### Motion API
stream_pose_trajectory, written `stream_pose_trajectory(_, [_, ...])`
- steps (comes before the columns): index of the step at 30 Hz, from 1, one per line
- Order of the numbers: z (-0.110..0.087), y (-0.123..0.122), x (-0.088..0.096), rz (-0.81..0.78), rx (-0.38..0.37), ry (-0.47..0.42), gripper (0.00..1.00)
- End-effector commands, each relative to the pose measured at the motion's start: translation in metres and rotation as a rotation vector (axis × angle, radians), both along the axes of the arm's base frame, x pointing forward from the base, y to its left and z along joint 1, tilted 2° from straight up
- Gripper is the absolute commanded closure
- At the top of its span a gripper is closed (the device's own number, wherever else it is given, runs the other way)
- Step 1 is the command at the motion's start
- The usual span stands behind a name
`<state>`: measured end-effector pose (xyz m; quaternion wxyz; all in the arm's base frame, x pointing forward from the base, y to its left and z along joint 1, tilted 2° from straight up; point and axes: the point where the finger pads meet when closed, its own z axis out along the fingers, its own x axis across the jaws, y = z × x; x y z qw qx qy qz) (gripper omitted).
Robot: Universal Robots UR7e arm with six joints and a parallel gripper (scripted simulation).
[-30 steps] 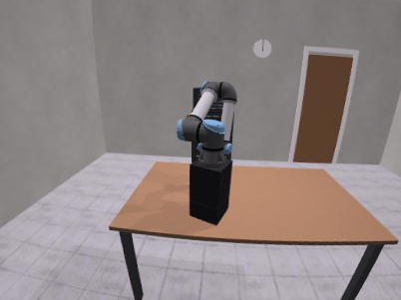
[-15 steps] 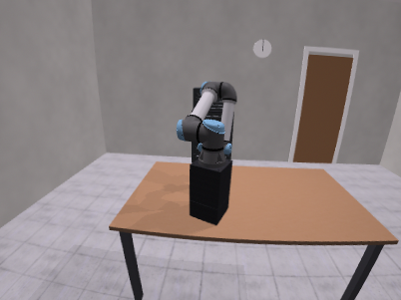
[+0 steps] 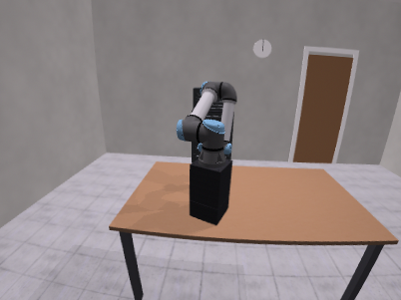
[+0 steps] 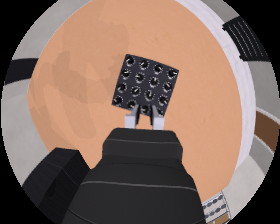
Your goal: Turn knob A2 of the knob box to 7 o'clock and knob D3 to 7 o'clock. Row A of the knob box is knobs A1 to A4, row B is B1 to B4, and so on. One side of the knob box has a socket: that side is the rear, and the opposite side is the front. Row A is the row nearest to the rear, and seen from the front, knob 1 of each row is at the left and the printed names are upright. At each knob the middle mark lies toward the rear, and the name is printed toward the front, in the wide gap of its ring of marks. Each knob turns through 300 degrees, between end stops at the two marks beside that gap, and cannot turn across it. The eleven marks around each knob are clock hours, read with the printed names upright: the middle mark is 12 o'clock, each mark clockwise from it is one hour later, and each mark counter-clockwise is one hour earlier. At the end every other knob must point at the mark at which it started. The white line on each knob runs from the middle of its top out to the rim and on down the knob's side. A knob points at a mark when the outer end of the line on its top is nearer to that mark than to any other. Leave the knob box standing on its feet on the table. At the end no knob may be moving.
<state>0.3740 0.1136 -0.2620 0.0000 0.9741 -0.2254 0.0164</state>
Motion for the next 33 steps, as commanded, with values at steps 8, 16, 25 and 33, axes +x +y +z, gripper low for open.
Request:
stream_pose_trajectory(8, [-0.005,0.000,0.001,0.000,0.000,-0.001,0.54])
stream_pose_trajectory(16, [-0.011,0.000,0.001,0.000,0.000,-0.001,0.54])
stream_pose_trajectory(25, [-0.013,0.000,0.001,0.000,0.000,-0.001,0.54])
stream_pose_trajectory(33, [-0.013,0.000,0.001,0.000,0.000,-0.001,0.54])
